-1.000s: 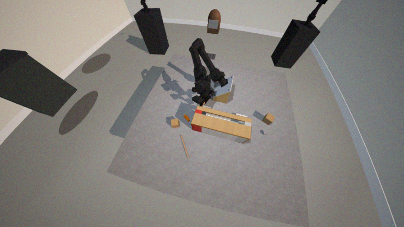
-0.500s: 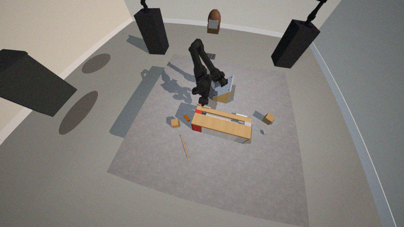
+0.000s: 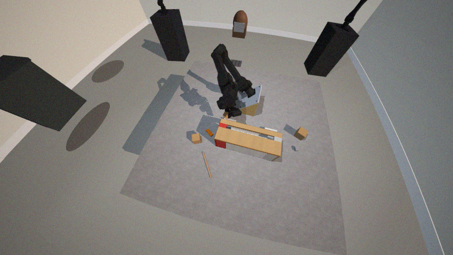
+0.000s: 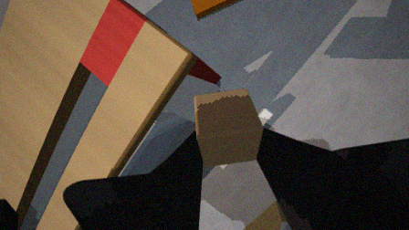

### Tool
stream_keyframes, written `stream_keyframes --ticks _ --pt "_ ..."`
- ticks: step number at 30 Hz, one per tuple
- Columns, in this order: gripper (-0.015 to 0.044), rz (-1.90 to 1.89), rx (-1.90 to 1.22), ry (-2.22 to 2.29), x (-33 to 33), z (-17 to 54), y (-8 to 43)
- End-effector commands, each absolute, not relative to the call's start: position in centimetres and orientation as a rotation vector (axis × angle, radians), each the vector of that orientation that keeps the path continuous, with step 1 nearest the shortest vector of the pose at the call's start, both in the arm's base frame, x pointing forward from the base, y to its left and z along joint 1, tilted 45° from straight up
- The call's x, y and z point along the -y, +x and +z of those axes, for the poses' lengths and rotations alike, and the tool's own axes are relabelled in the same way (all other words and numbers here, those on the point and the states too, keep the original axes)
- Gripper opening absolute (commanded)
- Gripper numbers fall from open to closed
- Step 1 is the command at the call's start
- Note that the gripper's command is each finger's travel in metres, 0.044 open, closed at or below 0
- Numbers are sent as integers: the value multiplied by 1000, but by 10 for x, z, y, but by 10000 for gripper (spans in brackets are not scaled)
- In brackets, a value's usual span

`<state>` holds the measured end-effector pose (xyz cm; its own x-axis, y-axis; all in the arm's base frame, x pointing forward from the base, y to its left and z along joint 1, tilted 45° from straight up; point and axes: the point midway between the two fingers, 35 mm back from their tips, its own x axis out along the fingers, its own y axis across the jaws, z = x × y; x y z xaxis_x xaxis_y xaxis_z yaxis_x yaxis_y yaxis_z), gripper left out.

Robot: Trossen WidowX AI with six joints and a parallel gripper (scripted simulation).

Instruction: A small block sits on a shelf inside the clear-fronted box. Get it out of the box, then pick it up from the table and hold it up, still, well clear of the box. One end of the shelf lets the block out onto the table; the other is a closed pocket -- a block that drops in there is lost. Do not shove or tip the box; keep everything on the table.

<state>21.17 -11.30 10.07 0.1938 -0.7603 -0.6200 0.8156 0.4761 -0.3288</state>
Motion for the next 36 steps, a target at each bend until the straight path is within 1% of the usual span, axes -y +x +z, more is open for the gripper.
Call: stream_keyframes --ticks 1,19,36 --pt "0 -1045 -889 -51 111 105 214" --pt "0 -700 -1224 -682 101 113 214" --pt "0 -289 -1467 -1269 93 122 215"
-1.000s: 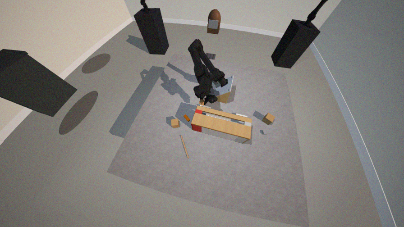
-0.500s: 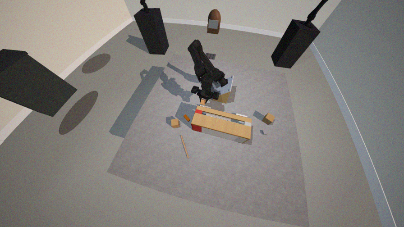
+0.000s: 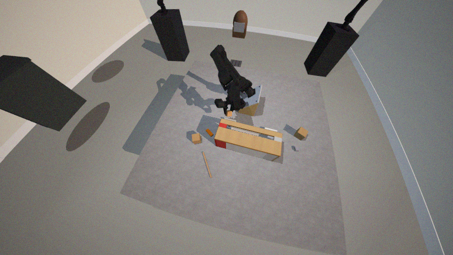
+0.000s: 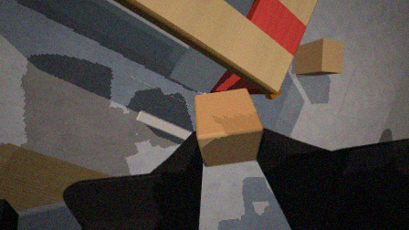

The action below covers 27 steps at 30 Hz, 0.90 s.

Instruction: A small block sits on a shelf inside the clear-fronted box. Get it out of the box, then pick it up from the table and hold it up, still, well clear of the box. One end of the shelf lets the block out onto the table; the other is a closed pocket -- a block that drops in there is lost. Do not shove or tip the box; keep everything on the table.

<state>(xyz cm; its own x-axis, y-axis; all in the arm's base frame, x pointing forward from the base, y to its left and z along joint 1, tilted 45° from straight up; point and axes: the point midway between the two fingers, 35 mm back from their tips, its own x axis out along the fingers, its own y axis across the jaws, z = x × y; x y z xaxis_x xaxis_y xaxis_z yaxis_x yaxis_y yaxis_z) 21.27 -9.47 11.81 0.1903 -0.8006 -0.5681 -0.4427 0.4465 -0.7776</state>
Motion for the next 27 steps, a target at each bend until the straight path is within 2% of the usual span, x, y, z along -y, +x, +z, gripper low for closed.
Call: stream_keyframes --ticks 1,27 --pt "0 -263 -1479 -1304 92 122 215" --pt "0 548 -1682 -2153 79 138 217"
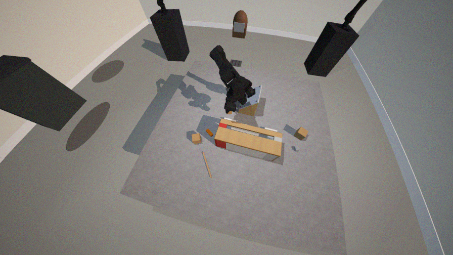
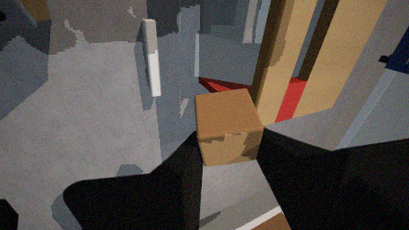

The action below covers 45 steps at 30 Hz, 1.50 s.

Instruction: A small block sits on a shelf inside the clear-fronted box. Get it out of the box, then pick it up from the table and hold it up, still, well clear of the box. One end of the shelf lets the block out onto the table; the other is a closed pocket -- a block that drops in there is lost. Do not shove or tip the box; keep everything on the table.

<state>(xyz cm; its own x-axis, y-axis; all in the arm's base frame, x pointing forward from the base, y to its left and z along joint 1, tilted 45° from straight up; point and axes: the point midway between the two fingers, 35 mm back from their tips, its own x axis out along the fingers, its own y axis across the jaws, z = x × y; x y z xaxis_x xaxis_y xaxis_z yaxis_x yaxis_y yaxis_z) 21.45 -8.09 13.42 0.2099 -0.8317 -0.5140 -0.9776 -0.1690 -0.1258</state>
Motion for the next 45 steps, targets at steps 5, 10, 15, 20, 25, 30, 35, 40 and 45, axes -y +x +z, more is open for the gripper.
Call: stream_keyframes --ticks 5,10,15,20,25,30,35,40,45 --pt "0 733 -1693 -2303 76 142 217" --pt "0 930 -1693 -2447 73 145 218" --pt "0 1139 -1681 -2583 71 148 218" --pt "0 1354 -1656 -2704 68 152 219" --pt "0 1385 -1651 -2720 67 152 219" --pt "0 1385 -1651 -2720 67 152 219" --pt "0 1385 -1651 -2720 67 152 219" --pt "0 1385 -1651 -2720 67 152 219" --pt "0 1385 -1651 -2720 67 152 219"
